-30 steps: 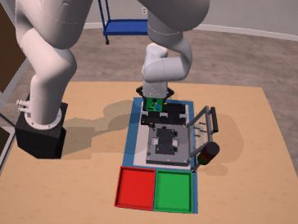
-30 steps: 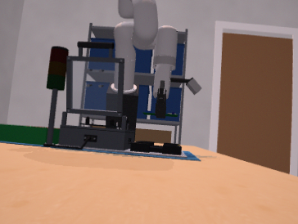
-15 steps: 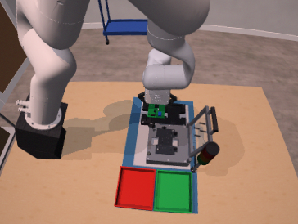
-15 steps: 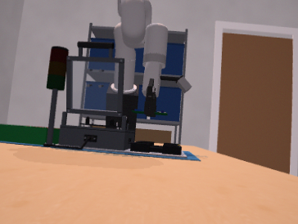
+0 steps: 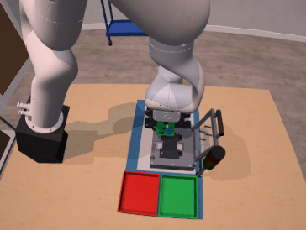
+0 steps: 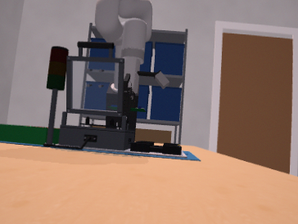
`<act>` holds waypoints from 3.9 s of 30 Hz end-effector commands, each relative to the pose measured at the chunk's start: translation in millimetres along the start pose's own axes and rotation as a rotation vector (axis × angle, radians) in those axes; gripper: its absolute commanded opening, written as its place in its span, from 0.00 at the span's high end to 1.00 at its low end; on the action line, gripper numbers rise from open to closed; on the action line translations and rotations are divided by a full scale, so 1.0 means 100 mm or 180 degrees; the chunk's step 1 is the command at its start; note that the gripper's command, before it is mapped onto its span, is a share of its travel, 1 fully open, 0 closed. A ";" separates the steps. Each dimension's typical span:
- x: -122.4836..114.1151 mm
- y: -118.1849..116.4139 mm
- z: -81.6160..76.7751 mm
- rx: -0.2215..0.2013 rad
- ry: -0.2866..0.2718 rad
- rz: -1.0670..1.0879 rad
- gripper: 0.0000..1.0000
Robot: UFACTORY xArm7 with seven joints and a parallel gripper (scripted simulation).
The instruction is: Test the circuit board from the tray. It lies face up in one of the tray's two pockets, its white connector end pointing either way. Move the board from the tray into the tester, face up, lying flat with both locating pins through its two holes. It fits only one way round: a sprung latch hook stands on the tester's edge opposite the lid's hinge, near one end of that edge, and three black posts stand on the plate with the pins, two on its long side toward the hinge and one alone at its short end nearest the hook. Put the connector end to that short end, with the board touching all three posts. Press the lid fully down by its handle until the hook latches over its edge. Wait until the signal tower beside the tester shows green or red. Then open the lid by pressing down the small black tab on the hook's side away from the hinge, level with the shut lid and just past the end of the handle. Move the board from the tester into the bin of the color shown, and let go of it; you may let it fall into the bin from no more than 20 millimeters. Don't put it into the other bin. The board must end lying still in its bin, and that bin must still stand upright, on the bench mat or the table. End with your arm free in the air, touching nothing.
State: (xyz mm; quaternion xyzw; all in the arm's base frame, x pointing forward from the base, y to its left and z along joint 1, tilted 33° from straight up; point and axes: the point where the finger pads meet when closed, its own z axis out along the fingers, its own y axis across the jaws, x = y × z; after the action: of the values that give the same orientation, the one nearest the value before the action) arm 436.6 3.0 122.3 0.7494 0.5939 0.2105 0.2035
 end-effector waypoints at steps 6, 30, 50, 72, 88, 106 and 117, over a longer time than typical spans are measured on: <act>-0.40 0.15 -0.04 0.0055 0.0010 -0.0008 0.21; -0.66 0.24 -0.06 0.0055 0.0010 -0.0008 0.21; -0.66 0.24 -0.04 0.0055 0.0010 -0.0004 0.21; -0.66 0.24 0.21 0.0056 0.0013 -0.0004 0.21; -0.66 0.24 0.28 0.0051 0.0015 -0.0003 0.21; -0.67 0.24 0.37 0.0054 0.0012 -0.0004 0.21; -0.67 0.24 0.40 0.0055 0.0010 -0.0004 0.21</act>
State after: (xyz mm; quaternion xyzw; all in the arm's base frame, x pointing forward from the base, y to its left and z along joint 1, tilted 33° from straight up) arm 462.8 -68.9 97.3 0.7501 0.5933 0.2055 0.2079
